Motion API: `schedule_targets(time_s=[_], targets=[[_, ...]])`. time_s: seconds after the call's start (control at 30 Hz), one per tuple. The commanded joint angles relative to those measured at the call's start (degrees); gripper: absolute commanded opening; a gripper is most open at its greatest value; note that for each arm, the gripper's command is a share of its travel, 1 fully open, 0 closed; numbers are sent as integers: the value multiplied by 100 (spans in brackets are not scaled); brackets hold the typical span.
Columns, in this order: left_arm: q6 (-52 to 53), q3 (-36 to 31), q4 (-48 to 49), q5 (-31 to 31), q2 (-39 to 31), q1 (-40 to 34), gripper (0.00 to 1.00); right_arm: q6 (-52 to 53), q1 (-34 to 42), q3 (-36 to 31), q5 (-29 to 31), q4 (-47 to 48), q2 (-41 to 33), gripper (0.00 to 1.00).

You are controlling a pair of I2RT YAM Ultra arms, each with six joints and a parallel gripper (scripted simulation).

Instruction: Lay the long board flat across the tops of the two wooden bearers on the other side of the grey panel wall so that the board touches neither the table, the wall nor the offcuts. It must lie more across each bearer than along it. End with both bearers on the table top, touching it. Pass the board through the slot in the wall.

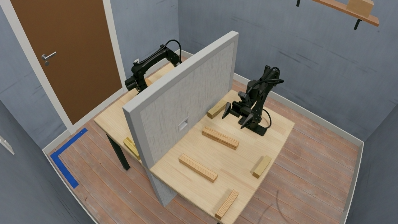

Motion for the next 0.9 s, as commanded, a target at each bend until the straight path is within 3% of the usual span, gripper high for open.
schedule_targets(time_s=[0.0,0.33,0.4,0.5,0.57,0.67,0.87], targets=[[-60,226,-61,-45,-211,21,100,36,58,255,-249,-97,-337,0],[-60,226,-61,-45,-211,21,100,-27,-32,213,-242,135,-340,0],[-60,226,-61,-45,-211,21,100,-14,-39,-145,-242,163,-309,0],[-60,226,-61,-45,-211,21,100,7,-32,120,-244,-4,-349,0],[-60,226,-61,-45,-211,21,100,35,-6,-145,-244,100,-317,0],[-60,226,-61,-45,-211,21,100,32,30,93,-247,5,-364,0],[-60,226,-61,-45,-211,21,100,38,38,-107,-247,161,-349,0]])
